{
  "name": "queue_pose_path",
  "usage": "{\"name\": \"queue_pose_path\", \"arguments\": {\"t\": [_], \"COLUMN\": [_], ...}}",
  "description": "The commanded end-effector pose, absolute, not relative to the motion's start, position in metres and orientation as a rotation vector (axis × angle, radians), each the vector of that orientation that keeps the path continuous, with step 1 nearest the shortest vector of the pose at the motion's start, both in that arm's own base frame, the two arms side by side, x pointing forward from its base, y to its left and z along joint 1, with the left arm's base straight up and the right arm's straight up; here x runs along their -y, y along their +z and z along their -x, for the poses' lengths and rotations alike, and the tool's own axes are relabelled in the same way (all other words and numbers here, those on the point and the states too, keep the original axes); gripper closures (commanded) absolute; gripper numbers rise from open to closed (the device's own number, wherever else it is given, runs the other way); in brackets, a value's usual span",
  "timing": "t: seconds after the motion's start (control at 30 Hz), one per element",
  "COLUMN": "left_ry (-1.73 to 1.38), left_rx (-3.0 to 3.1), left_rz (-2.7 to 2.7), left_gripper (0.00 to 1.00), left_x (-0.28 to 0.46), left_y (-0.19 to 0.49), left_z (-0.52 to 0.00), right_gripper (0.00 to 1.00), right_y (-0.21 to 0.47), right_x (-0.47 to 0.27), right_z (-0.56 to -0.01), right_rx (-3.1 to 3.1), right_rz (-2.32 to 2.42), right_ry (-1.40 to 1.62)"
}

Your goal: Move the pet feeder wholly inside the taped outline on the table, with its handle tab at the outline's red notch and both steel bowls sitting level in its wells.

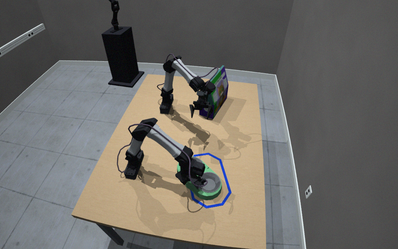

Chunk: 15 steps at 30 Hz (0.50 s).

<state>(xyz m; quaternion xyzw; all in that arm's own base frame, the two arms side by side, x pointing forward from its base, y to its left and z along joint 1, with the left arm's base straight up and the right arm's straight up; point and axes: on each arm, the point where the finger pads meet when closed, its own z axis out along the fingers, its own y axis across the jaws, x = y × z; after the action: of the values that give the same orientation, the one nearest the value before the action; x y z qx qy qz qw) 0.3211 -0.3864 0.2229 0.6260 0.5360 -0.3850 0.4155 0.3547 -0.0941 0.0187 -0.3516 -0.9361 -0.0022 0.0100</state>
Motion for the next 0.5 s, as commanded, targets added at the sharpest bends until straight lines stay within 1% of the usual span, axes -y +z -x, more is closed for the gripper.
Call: {"name": "queue_pose_path", "arguments": {"t": [0.0, 0.23, 0.27, 0.33, 0.37, 0.47], "left_ry": [-0.96, -0.96, -0.96, -0.96, -0.96, -0.96], "left_rx": [-1.315, -1.315, -1.315, -1.315, -1.315, -1.315], "left_rz": [-1.567, -1.567, -1.567, -1.567, -1.567, -1.567], "left_gripper": [0.0, 0.0, 0.0, 0.0, 0.0, 0.0], "left_x": [0.3871, 0.3871, 0.3871, 0.3871, 0.3871, 0.3871], "left_y": [0.2308, 0.2308, 0.2308, 0.2308, 0.2308, 0.2308], "left_z": [-0.322, -0.322, -0.322, -0.322, -0.322, -0.322], "right_gripper": [0.63, 0.63, 0.71, 0.71, 0.78, 0.82], "right_y": [0.0088, -0.0004, -0.0004, -0.0004, 0.0094, 0.0092], "right_x": [0.1002, 0.1001, 0.1001, 0.1001, 0.1003, 0.1], "right_z": [-0.3563, -0.3561, -0.3561, -0.3561, -0.3578, -0.3575], "right_rx": [2.925, 2.925, 2.925, 2.925, 2.937, 2.938], "right_rz": [1.12, 1.12, 1.12, 1.12, 1.137, 1.134], "right_ry": [0.015, 0.015, 0.015, 0.015, 0.013, 0.013]}}
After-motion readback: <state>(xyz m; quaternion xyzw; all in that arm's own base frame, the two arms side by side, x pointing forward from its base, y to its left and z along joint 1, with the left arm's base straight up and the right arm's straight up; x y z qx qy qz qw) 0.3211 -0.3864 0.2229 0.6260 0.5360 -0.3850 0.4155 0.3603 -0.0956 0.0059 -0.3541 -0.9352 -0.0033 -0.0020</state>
